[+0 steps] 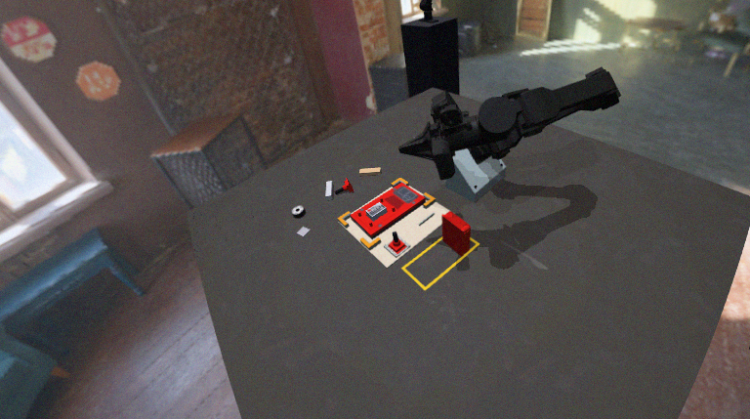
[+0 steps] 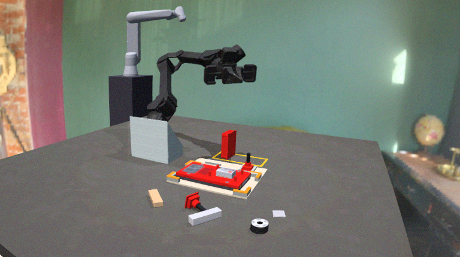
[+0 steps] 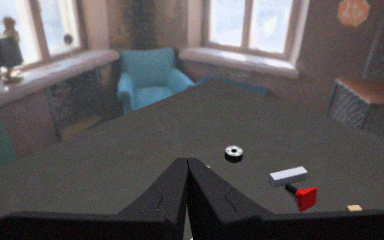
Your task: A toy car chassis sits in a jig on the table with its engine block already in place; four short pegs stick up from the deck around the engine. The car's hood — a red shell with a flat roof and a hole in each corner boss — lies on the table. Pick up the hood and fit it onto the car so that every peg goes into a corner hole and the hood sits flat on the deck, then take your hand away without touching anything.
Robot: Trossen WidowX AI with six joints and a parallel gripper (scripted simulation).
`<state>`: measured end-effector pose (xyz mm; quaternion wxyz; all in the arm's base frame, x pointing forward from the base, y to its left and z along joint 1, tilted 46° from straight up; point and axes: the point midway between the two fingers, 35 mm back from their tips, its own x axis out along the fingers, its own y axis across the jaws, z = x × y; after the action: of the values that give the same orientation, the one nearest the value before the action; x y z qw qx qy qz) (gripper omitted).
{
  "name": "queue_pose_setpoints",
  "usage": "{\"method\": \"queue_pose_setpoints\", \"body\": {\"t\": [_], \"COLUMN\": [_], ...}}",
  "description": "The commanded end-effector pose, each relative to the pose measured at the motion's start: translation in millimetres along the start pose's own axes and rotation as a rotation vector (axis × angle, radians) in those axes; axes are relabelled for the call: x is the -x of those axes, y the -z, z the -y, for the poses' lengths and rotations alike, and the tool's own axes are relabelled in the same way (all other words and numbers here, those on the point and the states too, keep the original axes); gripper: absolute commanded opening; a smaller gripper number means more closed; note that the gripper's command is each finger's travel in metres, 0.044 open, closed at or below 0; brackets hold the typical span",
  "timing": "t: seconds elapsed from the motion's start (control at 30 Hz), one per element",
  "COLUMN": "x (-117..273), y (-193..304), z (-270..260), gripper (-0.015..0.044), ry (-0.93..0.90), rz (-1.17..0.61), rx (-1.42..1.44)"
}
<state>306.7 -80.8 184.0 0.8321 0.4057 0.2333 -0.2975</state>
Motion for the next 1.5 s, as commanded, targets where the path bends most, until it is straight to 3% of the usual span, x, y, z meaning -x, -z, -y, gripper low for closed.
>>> {"method": "queue_pose_setpoints", "body": {"t": [0.0, 0.33, 0.7, 1.03, 1.23, 1.47], "x": [-14.8, -10.2, 2.1, 14.6, 20.6, 21.3], "y": [63.8, 96.5, 125.6, 142.6, 148.6, 149.2], "z": [-8.9, -12.2, -19.8, -30.9, -38.2, -39.2], "gripper": [0.0000, 0.0000, 0.0000, 0.0000, 0.0000, 0.0000], "ry": [-0.127, -0.372, -0.777, -1.211, -1.466, -1.496], "rz": [-0.477, -0.707, -0.866, -0.853, -0.759, -0.745], "rx": [0.846, 1.239, 1.563, 1.765, 1.863, 1.872]}}
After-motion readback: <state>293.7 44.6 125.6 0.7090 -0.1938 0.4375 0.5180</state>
